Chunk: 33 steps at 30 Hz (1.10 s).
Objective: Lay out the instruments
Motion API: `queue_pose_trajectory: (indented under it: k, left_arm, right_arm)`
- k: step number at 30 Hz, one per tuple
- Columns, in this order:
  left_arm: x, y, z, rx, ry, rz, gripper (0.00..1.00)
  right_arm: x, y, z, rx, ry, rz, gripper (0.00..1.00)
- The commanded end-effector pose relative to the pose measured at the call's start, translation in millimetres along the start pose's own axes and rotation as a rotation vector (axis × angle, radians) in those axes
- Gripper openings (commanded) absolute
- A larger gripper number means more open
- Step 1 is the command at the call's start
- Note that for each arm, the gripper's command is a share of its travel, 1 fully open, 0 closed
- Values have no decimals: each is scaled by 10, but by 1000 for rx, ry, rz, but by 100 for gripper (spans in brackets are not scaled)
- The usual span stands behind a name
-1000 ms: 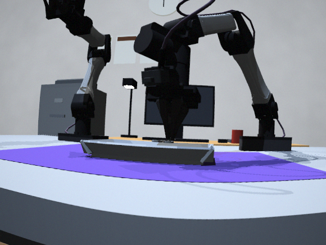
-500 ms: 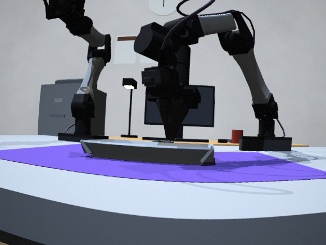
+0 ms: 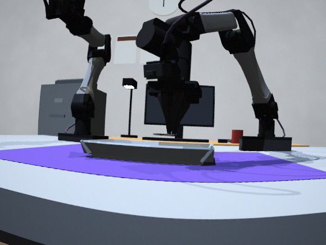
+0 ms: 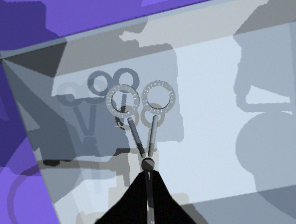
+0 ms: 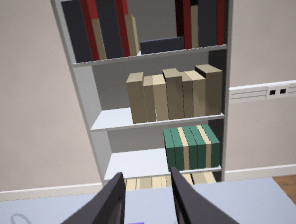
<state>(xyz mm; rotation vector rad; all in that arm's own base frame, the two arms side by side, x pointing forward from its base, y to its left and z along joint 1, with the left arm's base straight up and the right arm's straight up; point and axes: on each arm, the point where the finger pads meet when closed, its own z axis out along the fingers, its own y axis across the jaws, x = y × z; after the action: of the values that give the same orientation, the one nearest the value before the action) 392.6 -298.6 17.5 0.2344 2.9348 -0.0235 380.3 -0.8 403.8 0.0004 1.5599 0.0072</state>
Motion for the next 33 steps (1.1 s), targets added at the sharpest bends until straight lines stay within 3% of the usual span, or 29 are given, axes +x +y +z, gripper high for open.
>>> queue_pose_trajectory:
  k: [1,22,23,33]
  left_arm:
    - [57,12,-29,-2,14,-4,6]
    - [42,-33,-18,10,10,-9,6]
    - [92,-57,-249,26,4,-10,6]
    - [266,-120,-361,-5,-38,-75,6]
  right_arm:
    - [-224,23,-34,-14,-86,8,33]
    - [-224,23,-34,-14,-86,8,33]
    - [-224,23,-34,-14,-86,8,33]
    - [-224,23,-34,-14,-86,8,33]
